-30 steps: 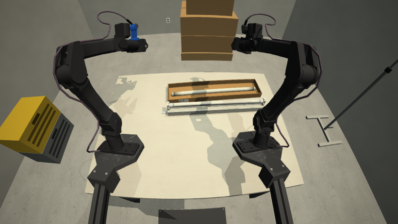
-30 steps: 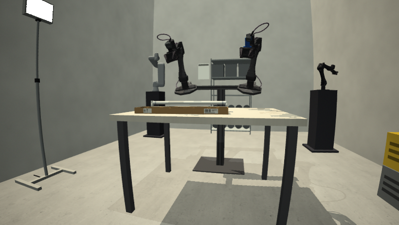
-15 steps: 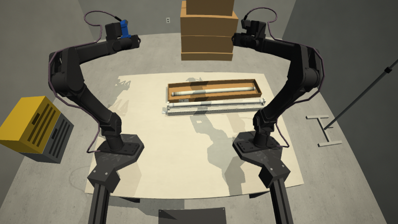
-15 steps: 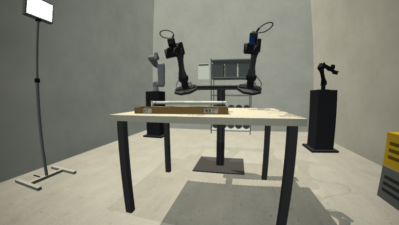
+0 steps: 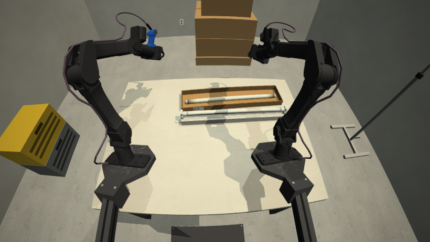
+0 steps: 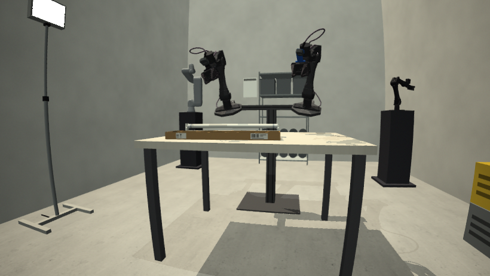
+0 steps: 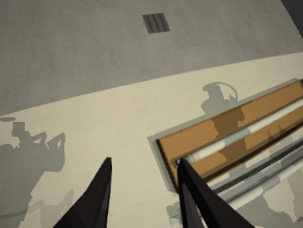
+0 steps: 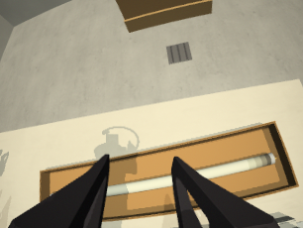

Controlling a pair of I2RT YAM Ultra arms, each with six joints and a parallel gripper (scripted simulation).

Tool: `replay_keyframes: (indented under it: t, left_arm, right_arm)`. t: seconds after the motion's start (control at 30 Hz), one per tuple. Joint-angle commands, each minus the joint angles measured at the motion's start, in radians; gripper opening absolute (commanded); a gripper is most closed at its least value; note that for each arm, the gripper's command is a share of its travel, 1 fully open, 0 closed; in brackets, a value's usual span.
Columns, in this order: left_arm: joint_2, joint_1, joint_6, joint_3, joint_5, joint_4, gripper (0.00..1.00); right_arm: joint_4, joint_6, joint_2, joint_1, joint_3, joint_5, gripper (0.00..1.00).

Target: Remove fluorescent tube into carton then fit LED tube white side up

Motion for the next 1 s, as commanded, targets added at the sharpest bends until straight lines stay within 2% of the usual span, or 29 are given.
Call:
replay_keyframes:
  t: [0.0,0.13,0.2,0.43,0.47,0.53,0.7,0.77,0.97]
  left_arm:
    - [0.029,-0.031,0.067,0.103,-0.03,-0.101,0.49]
    - [0.139,-0.068,0.115,0.14,-0.024,-0.19,0.49]
    - [0.139,-0.068,0.115,0.14,-0.024,-0.19,0.49]
    - [0.328,-0.155,0.284,0.274,-0.037,-0.409,0.49]
    - [0.293,-0.139,0.242,0.318,-0.058,-0.375,0.49]
    - [0.363,-0.164,0.255,0.327,-0.049,-0.408,0.49]
    - [0.481,-0.218,0.359,0.397,-0.053,-0.547,0.49]
    - [0.481,-0.218,0.359,0.397,-0.053,-0.547,0.49]
    - [0.662,-0.303,0.509,0.528,-0.077,-0.748,0.49]
  right_arm:
    - [-0.083,0.133,0.018,-0.016,0.084,-0.01,0.49]
    - [-0.17,0.216,0.096,-0.024,0.097,0.022,0.49]
    - [-0.17,0.216,0.096,-0.024,0.097,0.022,0.49]
    - [-0.337,0.501,0.208,-0.039,0.13,0.05,0.49]
    - [-0.322,0.477,0.199,-0.041,0.187,0.022,0.49]
    - [-0.362,0.493,0.244,-0.045,0.188,0.033,0.49]
    - [-0.481,0.679,0.32,-0.054,0.213,0.062,0.49]
    - [-0.481,0.679,0.32,-0.054,0.213,0.062,0.49]
    - [-0.63,0.935,0.422,-0.073,0.238,0.082,0.49]
